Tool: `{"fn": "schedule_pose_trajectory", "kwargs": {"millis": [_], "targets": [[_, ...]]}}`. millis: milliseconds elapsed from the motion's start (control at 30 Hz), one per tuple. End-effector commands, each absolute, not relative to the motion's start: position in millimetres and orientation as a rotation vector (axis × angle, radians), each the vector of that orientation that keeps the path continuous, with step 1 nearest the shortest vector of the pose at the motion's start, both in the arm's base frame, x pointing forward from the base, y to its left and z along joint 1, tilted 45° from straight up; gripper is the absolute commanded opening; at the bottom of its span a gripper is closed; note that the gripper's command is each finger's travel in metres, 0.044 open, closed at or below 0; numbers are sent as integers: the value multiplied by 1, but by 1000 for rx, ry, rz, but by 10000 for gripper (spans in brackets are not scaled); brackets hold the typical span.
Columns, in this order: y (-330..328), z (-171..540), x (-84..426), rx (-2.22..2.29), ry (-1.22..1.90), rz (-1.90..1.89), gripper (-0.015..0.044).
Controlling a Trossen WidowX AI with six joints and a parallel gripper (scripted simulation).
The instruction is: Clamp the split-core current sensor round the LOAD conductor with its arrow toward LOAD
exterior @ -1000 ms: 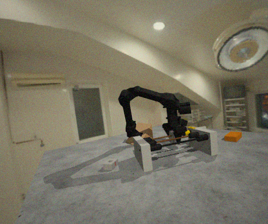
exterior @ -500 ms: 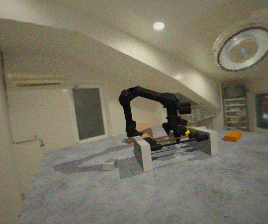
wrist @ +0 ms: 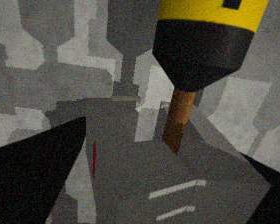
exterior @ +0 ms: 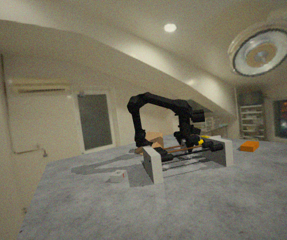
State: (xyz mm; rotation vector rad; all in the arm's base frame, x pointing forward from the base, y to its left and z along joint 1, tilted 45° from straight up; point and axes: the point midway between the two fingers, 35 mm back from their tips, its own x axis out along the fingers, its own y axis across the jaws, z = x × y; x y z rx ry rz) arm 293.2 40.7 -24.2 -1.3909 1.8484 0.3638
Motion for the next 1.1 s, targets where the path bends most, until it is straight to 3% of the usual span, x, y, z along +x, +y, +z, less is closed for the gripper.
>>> {"fn": "schedule_pose_trajectory", "kwargs": {"millis": [0, 333, 1067], "targets": [[41, -24, 292, -1389, 1853, 369, 260], [41, -24, 292, -1389, 1853, 369, 0], [41, -24, 292, -1389, 1853, 369, 0]]}}
